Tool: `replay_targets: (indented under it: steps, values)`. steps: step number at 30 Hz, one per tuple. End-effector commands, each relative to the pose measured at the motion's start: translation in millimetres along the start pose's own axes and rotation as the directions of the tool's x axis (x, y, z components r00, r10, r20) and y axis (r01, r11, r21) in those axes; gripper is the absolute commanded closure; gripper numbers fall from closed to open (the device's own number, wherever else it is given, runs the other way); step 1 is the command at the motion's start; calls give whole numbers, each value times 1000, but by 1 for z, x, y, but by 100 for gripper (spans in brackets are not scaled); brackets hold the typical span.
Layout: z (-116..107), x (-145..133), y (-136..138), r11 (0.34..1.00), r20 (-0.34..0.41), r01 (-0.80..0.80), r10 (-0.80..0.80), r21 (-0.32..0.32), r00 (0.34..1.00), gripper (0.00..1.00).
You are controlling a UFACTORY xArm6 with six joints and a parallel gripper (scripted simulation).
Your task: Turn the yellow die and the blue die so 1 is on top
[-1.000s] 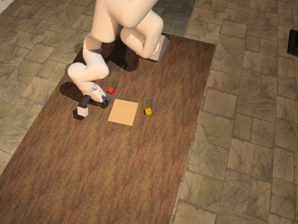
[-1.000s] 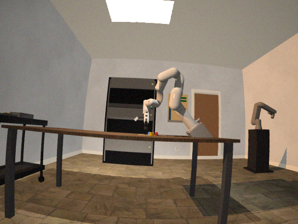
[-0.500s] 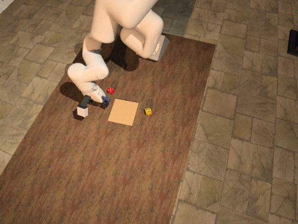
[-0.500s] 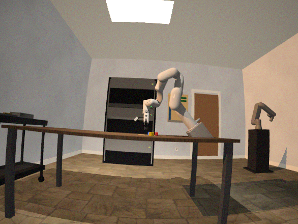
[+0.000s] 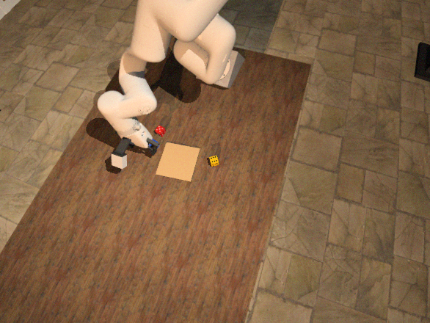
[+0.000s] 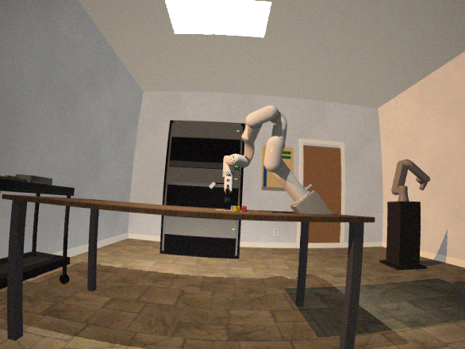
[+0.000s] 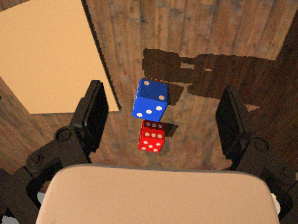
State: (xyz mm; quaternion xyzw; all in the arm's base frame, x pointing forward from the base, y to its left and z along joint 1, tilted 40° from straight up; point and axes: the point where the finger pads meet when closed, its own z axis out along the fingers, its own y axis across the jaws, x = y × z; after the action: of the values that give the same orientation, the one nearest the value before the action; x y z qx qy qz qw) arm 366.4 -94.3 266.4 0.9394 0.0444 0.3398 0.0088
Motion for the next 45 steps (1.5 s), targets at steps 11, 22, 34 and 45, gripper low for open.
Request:
replay_targets:
  steps: [11, 22, 34, 45]
  values:
    - [-1, 1, -1, 1000, -3, 1, -1, -1, 1000, 0]
    - [-1, 0, -17, 1000, -3, 1, -1, -1, 1000, 0]
    - [-1, -1, -59, 1000, -3, 1, -1, -1, 1000, 0]
    - [-1, -4, -122, 1000, -3, 1, -1, -1, 1000, 0]
